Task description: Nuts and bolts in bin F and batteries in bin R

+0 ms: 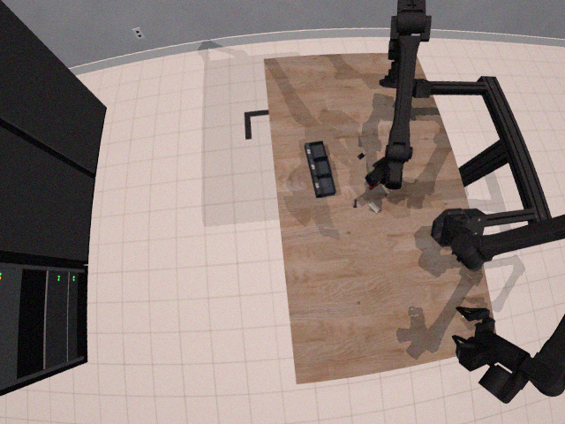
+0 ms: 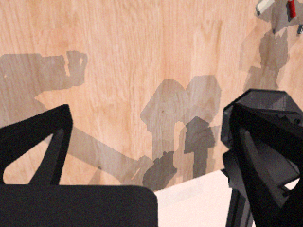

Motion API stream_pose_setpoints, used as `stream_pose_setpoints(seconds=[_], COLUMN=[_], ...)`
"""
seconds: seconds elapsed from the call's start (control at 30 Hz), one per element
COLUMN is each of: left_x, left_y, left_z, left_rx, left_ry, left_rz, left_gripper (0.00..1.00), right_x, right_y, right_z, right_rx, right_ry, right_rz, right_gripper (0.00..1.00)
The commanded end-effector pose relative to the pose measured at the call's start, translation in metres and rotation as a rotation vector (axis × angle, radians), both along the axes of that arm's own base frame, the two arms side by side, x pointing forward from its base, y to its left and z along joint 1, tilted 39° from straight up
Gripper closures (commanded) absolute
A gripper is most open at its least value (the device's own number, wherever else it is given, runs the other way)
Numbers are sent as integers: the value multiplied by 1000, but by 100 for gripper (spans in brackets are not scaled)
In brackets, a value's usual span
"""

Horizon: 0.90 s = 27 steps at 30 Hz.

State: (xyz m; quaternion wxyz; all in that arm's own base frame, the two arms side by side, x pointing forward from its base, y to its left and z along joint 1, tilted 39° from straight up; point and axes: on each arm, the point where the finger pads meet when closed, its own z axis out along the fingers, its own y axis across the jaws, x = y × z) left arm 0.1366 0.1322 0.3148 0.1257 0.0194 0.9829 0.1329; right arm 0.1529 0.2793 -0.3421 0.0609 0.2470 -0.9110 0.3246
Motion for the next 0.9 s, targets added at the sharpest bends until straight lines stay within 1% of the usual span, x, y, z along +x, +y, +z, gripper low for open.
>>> stream_pose_setpoints(seconds=[0.0,0.17,0.2,0.27,0.33,0.4,0.43,0.7,0.73,0.8,0.87], left_x=[-1,-1,-1,-1,-1,-1,-1,-1,-1,-1,-1], left_y=[2,2,2,2,2,2,2,2,2,2,2], left_z=[25,25,25,25,25,25,25,25,25,25,25], left_rx=[40,40,40,40,40,40,40,40,40,40,40], left_ry=[-44,-44,-44,-44,-44,-44,-44,-44,-44,-44,-44], left_rz=[9,9,9,9,9,9,9,9,9,9,9], left_gripper=[0,0,0,0,0,0,0,0,0,0,0], right_x=[5,11,6,3,5,1,5,5,-4,3,3], right_y=[16,15,15,17,15,16,15,15,-7,-12,-19], right_z=[1,3,1,4,1,4,1,1,-8,-15,-21], right_rx=[28,30,28,29,28,26,28,28,-2,2,-1], right_ry=[-13,-20,-13,-19,-13,-17,-13,-13,-7,-2,2], right_rz=[-5,-28,-5,-5,-5,-2,-5,-5,-9,-13,-9], right_gripper=[72,72,72,72,72,72,72,72,72,72,72])
